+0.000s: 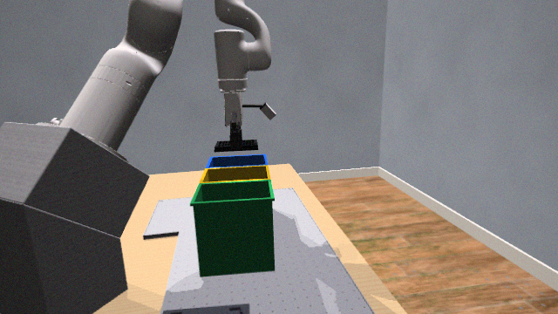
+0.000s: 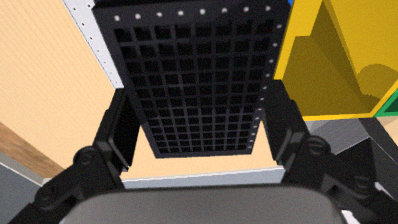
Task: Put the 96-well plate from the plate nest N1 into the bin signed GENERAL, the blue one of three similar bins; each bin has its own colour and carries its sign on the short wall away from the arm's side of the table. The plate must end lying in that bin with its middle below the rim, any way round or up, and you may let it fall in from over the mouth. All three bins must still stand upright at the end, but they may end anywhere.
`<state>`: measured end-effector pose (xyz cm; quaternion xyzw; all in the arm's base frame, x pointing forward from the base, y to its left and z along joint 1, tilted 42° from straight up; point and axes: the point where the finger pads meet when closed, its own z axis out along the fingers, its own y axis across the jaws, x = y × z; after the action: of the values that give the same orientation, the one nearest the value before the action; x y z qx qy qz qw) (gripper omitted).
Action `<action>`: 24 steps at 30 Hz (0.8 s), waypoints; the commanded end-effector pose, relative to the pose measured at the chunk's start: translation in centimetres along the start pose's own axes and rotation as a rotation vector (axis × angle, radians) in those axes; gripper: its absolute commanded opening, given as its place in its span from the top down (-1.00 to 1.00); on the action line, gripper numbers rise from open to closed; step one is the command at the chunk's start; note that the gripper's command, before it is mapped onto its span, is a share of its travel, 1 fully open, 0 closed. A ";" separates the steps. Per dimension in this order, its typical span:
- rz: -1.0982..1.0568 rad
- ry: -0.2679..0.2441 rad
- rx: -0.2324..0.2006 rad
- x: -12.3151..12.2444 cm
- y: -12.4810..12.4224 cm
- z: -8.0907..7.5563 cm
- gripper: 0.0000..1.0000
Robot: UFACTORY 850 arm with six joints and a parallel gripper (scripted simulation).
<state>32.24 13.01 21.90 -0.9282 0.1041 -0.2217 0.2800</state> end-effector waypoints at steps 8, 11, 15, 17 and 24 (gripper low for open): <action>0.000 0.001 0.000 0.0 0.0 0.3 1.00; 0.000 0.001 0.000 0.0 0.0 0.5 1.00; 0.000 0.001 0.000 0.0 0.0 1.2 1.00; 0.000 0.001 0.000 0.0 0.0 1.5 1.00; 0.000 0.001 0.000 0.0 0.0 1.8 1.00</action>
<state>33.07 13.82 20.53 -0.9284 0.1042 -0.2210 0.2799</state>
